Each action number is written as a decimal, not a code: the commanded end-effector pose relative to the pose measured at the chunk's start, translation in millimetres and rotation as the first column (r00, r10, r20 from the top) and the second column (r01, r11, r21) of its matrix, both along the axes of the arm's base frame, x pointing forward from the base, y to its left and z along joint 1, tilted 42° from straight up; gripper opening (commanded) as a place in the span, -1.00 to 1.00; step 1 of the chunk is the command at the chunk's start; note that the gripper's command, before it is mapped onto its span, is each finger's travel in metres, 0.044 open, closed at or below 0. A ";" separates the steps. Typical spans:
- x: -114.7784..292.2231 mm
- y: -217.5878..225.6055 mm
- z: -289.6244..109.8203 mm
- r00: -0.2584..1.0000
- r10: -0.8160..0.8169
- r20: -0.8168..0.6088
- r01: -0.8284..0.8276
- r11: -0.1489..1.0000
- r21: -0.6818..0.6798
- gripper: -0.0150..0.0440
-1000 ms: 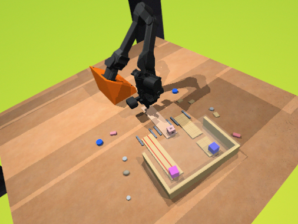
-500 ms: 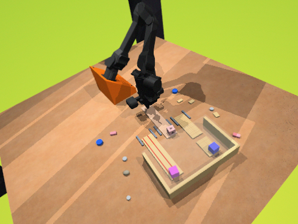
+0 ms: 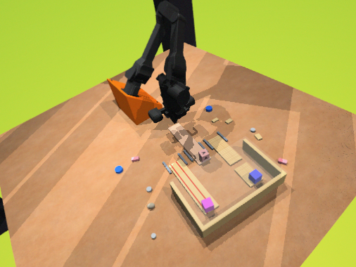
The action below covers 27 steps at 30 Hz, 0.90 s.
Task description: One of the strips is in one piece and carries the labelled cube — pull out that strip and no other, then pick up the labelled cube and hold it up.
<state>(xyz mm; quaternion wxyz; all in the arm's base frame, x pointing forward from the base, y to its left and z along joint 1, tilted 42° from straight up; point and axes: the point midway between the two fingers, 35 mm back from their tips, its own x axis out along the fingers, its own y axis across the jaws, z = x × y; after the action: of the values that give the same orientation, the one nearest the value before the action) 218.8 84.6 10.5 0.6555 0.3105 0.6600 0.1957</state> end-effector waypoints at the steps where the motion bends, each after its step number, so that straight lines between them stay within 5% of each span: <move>1: 12.1 -2.9 1.3 0.997 -0.052 -0.049 0.053 0.999 0.005 -0.22; 15: 63.1 -12.3 1.9 0.993 -0.086 -0.077 0.087 0.996 0.005 1.00; 27: 106.0 -20.4 3.9 0.994 -0.086 -0.074 0.087 0.996 0.005 1.00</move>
<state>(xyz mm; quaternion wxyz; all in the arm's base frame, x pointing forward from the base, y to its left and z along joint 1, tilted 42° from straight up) 313.4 66.6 13.2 0.6355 0.3497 0.6706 0.1557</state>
